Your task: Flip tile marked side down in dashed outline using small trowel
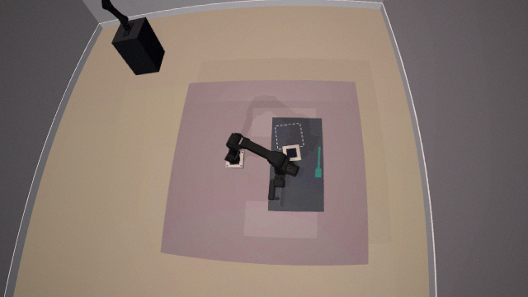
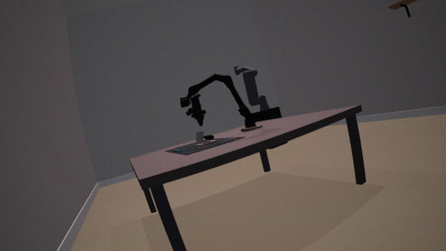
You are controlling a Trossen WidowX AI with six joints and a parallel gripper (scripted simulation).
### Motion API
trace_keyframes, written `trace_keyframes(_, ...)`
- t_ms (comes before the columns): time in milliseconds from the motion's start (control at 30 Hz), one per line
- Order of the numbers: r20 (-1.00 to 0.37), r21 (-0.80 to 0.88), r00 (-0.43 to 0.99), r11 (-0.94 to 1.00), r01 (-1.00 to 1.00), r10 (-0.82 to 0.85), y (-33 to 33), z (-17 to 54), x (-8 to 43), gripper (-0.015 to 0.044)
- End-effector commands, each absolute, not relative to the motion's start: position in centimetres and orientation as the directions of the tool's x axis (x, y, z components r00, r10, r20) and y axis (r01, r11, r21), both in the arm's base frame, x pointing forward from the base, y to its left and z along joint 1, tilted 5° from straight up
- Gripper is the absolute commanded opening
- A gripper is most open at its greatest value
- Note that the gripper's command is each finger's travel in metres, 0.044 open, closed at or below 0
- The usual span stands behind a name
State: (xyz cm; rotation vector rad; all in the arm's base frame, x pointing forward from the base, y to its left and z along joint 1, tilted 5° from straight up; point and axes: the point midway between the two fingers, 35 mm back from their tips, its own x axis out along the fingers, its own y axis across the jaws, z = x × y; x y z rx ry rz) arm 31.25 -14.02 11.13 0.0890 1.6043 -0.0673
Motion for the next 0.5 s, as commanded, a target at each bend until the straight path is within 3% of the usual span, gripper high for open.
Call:
trace_keyframes(0,-0.999,0.012,-0.042,0.995,0.098,0.016,-13.9,10.5,31.0,0.0100)
trace_keyframes(467,-0.999,0.010,-0.050,0.995,0.096,0.015,-13.7,8.6,30.5,0.0100)
